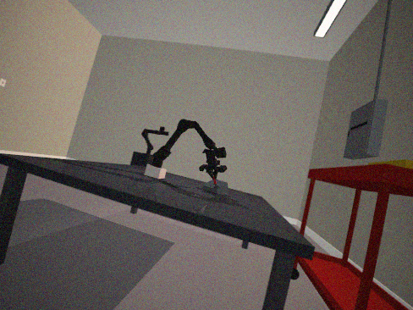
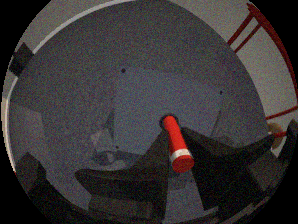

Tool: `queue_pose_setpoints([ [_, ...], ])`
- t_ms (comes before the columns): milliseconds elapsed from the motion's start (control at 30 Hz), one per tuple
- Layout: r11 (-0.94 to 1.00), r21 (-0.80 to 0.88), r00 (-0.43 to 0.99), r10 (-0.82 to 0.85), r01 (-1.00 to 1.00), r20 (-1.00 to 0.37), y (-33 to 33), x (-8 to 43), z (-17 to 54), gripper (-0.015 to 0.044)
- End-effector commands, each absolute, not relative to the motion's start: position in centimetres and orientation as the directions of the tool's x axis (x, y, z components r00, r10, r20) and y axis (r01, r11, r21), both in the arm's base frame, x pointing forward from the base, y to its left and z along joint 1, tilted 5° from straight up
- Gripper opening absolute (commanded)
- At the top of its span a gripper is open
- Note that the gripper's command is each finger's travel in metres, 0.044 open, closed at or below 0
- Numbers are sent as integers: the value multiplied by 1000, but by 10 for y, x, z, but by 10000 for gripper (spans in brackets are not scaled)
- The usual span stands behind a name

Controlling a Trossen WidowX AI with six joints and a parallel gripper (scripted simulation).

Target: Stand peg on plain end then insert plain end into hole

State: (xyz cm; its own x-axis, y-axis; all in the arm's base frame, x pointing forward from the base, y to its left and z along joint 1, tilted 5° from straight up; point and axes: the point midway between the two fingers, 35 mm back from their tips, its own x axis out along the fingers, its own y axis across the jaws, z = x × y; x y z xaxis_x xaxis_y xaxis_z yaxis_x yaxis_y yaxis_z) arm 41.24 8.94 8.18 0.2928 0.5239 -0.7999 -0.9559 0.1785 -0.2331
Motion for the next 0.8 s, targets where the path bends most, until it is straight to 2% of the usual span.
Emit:
queue_pose_setpoints([
  [0,178,-230,290,526,-957,-799,92,413,79,0],
  [767,178,-230,290,527,-957,-799,98,415,73,0],
])
